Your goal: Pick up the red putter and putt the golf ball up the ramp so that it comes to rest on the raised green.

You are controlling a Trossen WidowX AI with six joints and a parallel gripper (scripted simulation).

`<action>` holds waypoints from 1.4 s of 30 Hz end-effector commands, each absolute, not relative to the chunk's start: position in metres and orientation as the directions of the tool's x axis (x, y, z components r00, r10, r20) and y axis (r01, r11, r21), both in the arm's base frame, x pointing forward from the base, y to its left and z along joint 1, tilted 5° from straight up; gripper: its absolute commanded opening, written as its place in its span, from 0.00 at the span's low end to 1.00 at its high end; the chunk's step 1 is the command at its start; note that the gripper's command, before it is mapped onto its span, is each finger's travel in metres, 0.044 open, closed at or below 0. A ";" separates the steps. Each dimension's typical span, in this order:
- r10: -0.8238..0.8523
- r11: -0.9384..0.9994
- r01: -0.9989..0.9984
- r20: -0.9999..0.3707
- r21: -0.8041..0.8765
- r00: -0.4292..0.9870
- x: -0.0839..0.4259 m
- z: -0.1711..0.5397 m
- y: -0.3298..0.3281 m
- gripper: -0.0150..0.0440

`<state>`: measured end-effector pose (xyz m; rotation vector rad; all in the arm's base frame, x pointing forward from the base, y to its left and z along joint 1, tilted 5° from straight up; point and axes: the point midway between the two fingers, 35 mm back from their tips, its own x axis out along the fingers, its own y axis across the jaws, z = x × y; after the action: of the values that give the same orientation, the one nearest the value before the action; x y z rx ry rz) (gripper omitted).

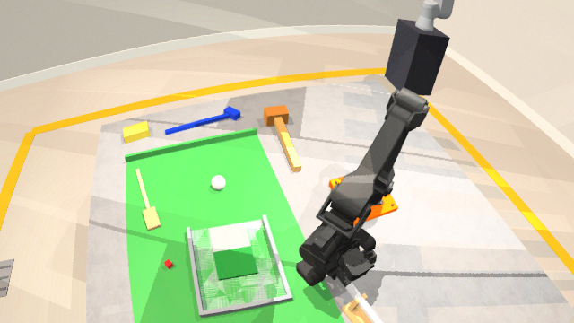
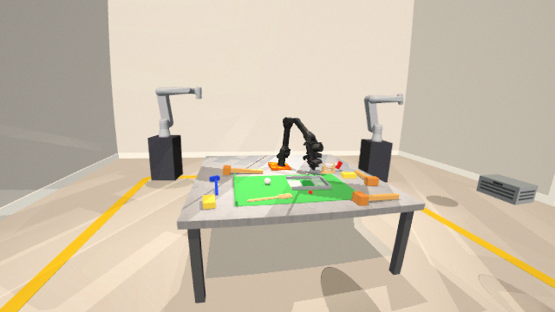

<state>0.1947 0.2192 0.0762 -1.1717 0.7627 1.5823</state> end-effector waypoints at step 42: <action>0.277 0.076 -0.997 -0.960 -0.023 0.043 0.257 0.165 0.137 0.25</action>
<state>0.2485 0.1478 0.1637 -0.9974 0.9851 1.3011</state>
